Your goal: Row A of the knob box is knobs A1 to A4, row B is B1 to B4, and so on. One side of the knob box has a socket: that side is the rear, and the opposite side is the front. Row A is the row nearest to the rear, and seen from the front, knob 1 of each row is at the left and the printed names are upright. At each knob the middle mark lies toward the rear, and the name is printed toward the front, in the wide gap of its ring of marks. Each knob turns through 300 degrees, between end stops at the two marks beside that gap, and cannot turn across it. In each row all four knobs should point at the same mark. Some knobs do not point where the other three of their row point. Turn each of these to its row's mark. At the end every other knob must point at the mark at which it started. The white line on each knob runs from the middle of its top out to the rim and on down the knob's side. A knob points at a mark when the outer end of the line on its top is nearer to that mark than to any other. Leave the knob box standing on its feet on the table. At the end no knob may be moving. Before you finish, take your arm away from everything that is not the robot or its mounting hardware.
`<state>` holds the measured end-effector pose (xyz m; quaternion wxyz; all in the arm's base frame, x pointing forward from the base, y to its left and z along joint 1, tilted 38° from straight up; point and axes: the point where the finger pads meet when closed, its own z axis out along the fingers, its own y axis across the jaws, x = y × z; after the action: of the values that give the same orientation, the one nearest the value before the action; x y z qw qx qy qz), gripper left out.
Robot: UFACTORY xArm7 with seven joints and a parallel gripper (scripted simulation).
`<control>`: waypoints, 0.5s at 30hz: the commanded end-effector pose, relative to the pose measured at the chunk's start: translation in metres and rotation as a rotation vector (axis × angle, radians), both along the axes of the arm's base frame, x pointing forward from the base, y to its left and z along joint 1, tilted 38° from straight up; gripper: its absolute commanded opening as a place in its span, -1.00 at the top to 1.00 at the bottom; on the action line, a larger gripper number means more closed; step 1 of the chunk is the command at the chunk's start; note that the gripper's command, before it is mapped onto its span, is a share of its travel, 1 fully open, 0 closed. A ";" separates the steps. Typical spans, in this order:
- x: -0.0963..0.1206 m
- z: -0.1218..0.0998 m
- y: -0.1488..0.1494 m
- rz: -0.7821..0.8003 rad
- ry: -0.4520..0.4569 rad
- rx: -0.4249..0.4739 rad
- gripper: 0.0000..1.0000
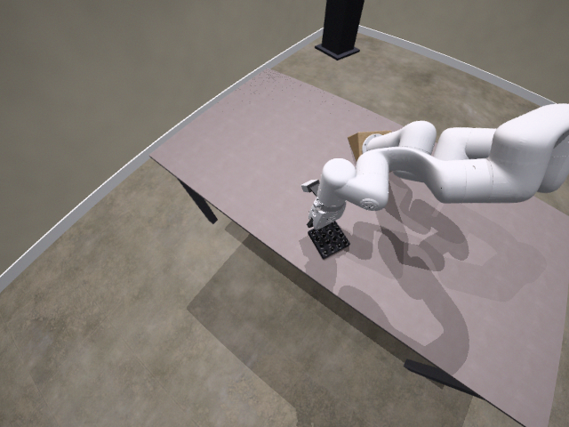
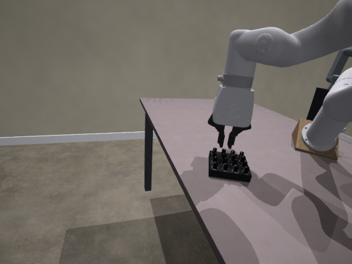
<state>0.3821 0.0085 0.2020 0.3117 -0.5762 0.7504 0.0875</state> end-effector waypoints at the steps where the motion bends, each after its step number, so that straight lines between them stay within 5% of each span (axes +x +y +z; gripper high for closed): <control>1: -0.003 0.009 -0.006 -0.002 -0.003 0.000 0.61; 15: -0.005 0.014 -0.009 -0.002 -0.003 0.000 0.61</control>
<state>0.3761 0.0010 0.2143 0.3117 -0.5763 0.7504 0.0877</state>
